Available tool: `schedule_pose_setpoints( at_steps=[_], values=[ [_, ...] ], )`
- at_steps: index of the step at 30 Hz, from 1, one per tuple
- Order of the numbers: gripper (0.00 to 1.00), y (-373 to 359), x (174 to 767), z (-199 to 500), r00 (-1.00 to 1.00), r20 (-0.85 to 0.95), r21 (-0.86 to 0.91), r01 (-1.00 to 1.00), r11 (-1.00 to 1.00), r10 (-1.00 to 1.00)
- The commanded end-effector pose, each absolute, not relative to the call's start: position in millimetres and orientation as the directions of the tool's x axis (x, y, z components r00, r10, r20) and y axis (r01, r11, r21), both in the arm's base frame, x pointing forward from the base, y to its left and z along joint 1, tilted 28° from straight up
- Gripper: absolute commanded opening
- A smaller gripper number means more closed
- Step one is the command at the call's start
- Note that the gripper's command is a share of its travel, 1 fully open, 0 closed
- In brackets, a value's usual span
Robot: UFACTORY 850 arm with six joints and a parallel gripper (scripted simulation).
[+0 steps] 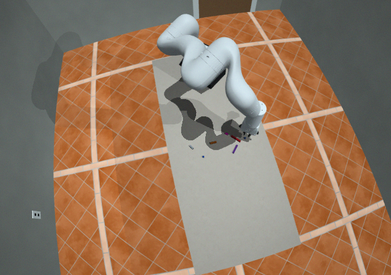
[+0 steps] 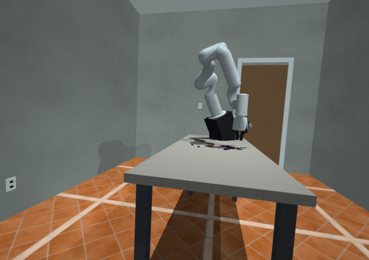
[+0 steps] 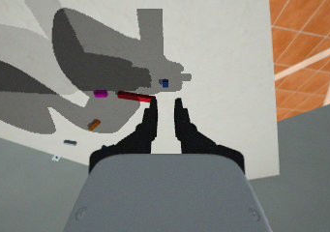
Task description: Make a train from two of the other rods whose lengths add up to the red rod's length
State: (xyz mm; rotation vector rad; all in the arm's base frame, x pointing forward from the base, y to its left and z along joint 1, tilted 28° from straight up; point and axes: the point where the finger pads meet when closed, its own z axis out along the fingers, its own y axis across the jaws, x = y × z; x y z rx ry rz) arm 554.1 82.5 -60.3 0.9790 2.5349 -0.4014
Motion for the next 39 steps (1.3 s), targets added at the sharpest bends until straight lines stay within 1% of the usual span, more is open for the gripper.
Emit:
schedule_pose_setpoints(
  at_steps=[1,21,39],
  values=[
    [0.24,83,555,-60,-0.678,-0.456,-0.121,0.689,0.715,0.576],
    [0.24,82,555,-62,-0.678,-0.456,-0.121,0.689,0.715,0.576],
    [0.24,74,560,-79,-0.678,-0.456,-0.121,0.689,0.715,0.576]
  ],
)
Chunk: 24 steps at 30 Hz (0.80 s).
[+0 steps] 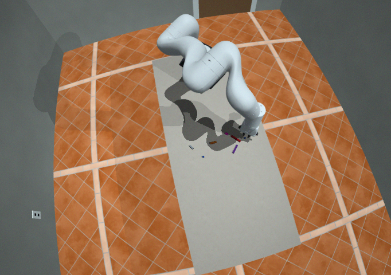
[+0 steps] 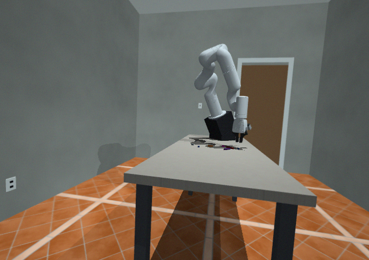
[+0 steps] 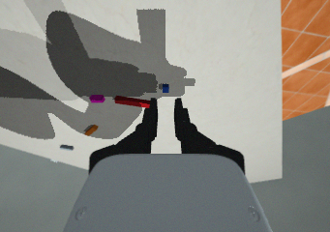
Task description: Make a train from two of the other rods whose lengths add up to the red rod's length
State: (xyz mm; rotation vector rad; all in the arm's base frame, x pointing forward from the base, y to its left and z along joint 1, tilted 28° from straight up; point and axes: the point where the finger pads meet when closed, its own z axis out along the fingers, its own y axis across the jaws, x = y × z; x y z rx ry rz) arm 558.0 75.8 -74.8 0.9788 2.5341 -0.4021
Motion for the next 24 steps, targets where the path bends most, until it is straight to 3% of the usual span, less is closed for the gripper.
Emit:
schedule_pose_setpoints(
  at_steps=[1,24],
  values=[
    [0.24,73,560,-80,-0.678,-0.456,-0.121,0.689,0.715,0.576],
    [0.24,62,567,-104,-0.678,-0.456,-0.121,0.689,0.715,0.576]
  ],
)
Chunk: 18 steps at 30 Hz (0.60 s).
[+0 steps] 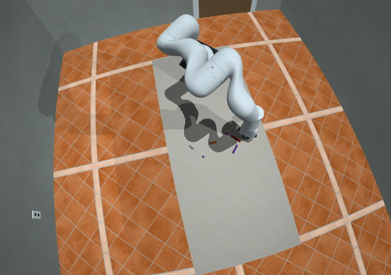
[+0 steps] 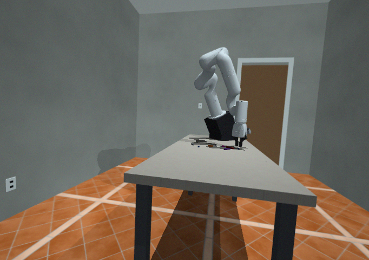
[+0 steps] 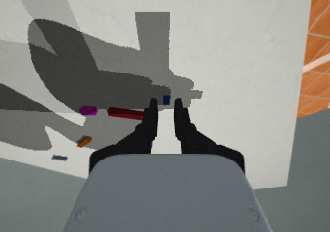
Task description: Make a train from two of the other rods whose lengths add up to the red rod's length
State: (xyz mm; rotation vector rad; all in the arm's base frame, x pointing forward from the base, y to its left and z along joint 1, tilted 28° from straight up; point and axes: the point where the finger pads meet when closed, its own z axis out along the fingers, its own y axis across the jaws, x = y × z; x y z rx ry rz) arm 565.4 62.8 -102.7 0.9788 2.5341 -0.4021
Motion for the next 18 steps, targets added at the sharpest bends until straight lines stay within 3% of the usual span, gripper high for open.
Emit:
schedule_pose_setpoints(
  at_steps=[1,18],
  values=[
    [0.24,62.2,566.7,-104.5,-0.678,-0.456,-0.121,0.689,0.715,0.576],
    [0.24,61.4,567.2,-106.2,-0.678,-0.456,-0.121,0.689,0.715,0.576]
  ],
)
